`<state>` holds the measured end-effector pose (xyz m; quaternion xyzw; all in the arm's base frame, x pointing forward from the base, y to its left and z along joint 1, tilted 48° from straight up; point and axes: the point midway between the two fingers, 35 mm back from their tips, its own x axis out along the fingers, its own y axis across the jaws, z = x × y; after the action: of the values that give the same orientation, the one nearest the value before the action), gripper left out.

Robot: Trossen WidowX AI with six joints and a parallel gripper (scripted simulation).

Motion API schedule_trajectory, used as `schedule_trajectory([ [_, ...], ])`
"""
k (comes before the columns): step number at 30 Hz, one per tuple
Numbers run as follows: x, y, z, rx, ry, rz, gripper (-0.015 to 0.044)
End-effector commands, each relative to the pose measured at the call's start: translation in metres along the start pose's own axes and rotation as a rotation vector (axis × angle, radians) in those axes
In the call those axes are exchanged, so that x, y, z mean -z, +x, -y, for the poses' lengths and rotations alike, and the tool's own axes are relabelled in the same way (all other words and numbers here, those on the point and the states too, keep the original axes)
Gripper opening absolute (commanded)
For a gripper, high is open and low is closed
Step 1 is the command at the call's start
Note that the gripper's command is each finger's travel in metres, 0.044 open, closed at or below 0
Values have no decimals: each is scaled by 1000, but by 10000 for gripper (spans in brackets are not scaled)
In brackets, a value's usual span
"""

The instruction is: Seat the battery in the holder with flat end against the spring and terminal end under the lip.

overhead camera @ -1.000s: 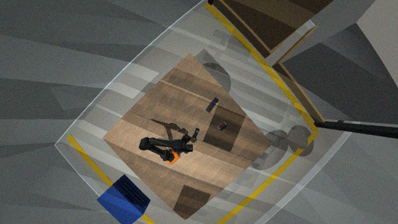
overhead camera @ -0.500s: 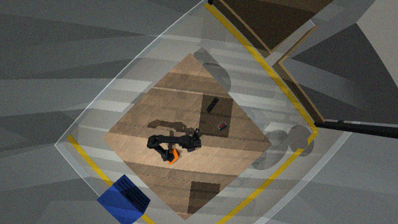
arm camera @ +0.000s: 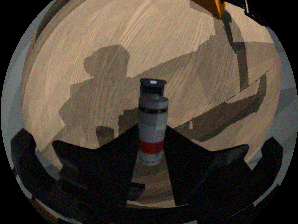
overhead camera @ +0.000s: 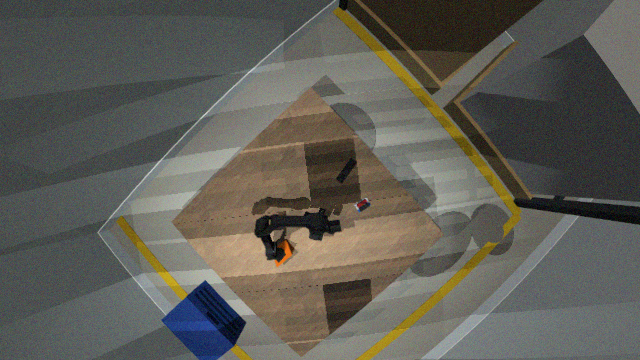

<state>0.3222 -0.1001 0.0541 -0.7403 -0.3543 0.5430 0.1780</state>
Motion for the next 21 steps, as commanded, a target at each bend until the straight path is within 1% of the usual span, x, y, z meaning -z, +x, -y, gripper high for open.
schedule_trajectory([
  [1,3,0,0,0,39,-2,83],
  [4,2,3,0,1,39,17,83],
  [13,-4,39,1,4,23,242,83],
  [21,-4,43,1,6,19,283,83],
])
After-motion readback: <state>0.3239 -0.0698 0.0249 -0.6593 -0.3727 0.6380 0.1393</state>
